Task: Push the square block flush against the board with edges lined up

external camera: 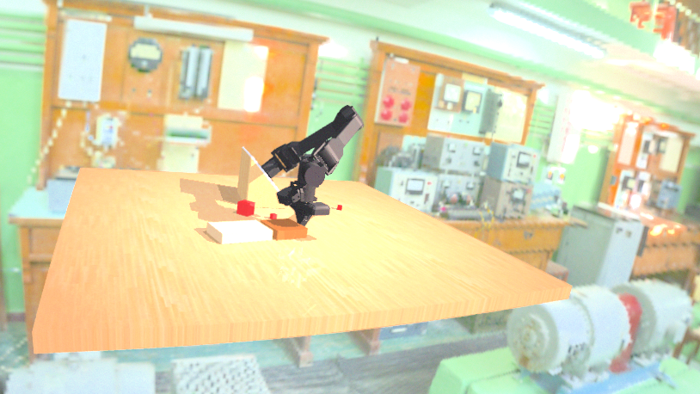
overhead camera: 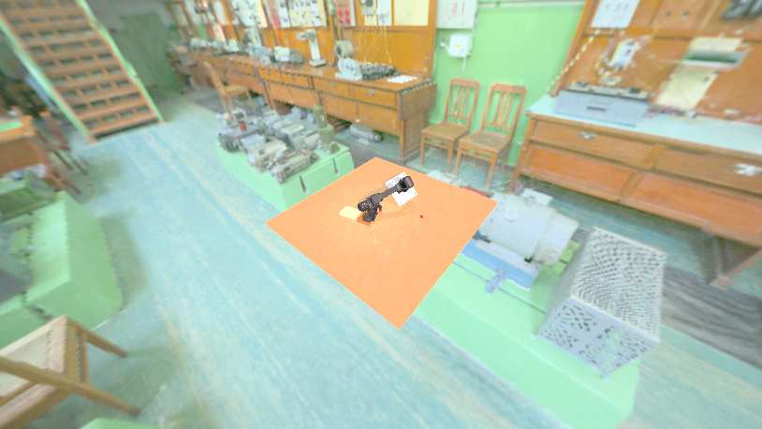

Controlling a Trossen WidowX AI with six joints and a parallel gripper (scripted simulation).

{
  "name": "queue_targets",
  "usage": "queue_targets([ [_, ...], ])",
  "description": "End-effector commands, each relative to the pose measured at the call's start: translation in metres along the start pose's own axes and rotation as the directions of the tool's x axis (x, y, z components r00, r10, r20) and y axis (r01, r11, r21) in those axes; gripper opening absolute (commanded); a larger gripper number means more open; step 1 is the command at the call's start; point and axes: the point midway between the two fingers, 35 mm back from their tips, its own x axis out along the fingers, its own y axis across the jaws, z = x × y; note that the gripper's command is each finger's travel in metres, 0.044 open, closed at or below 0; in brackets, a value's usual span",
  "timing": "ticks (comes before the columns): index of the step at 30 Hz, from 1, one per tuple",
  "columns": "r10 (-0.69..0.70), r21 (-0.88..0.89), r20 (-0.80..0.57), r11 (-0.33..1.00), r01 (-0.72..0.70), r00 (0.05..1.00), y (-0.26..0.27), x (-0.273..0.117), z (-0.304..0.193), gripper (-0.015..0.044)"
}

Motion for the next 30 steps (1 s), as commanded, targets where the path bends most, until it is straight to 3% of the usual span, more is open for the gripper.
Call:
queue_targets([
  [1,0.000,-0.006,-0.001,1.000,0.000,1.000,0.001,0.000,0.005,0.0000],
  [16,0.000,-0.007,0.001,1.000,0.000,1.000,0.002,0.000,0.018,0.0000],
  [30,-0.001,-0.006,0.000,1.000,0.001,1.000,0.003,0.000,0.000,0.0000],
])
